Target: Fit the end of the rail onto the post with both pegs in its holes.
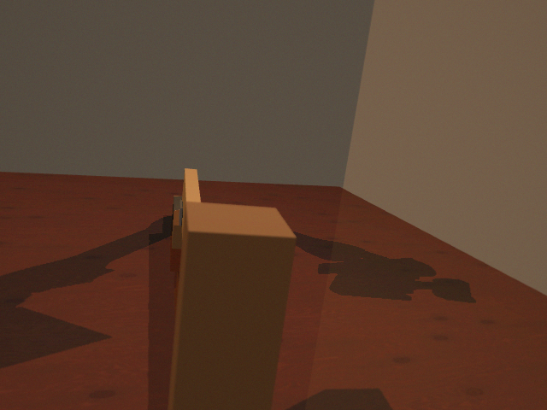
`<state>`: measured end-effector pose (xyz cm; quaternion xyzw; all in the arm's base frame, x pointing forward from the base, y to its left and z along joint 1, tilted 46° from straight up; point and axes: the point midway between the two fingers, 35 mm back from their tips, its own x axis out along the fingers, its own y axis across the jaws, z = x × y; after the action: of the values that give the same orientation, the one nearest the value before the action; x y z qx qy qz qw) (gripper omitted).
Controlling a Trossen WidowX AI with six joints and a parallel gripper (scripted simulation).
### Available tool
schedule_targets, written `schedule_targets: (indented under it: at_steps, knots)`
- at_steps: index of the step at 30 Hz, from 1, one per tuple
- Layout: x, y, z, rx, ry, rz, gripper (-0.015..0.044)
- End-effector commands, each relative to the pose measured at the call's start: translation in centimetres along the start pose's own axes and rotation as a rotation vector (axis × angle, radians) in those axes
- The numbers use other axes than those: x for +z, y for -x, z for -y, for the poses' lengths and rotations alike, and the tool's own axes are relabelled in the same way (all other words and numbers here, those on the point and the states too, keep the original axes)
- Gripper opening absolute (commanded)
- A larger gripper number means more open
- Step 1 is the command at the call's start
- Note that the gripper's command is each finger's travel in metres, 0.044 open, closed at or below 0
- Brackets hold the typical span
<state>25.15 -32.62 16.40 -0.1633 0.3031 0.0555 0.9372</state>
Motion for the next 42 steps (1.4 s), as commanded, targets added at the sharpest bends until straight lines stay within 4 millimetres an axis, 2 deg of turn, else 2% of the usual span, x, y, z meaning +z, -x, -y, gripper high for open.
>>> schedule_targets:
  at_steps: [1,7,10,16,18,24,42]
  knots:
    - [-0.4,-5.3,-3.9,0.186,0.070,-0.015,0.0440]
    - [-1.2,-12.4,-11.9,0.501,0.199,-0.039,0.0440]
    - [-1.5,-14.1,-14.8,0.607,0.254,-0.040,0.0440]
    - [-3.1,-17.7,-24.5,0.957,0.464,-0.002,0.0440]
    - [-3.5,-18.1,-26.6,1.034,0.508,0.011,0.0440]
    - [-3.6,-17.7,-27.3,1.044,0.513,0.013,0.0440]
    - [-4.2,-19.3,-29.7,1.043,0.513,0.012,0.0440]
